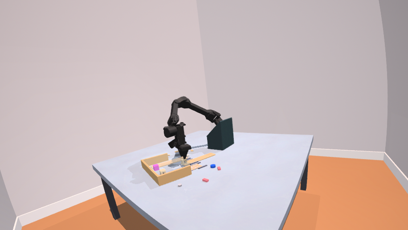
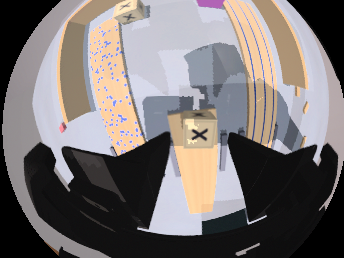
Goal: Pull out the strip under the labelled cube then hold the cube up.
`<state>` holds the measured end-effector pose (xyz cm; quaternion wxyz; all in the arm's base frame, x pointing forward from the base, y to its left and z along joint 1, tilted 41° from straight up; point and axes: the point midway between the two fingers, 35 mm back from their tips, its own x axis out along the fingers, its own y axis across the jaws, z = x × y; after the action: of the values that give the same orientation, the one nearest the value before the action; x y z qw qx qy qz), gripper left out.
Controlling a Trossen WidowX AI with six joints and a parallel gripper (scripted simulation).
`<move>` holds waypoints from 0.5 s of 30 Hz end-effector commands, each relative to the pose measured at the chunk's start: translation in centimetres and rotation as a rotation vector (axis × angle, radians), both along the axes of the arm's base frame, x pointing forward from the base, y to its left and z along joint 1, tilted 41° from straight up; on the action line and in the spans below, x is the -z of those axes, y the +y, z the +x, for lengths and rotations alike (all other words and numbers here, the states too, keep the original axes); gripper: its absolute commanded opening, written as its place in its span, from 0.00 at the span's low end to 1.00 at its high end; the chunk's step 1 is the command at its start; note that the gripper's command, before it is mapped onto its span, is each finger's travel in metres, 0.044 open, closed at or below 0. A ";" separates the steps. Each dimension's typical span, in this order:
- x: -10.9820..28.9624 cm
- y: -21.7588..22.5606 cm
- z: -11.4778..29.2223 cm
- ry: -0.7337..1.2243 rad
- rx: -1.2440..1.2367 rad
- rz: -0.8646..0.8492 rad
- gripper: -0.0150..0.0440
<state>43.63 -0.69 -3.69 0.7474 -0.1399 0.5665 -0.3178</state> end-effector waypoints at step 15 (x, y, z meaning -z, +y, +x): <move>2.4 -2.0 0.3 0.009 -0.003 -0.008 0.68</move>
<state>44.01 -2.30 -5.50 0.7473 -0.1406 0.5661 -0.3183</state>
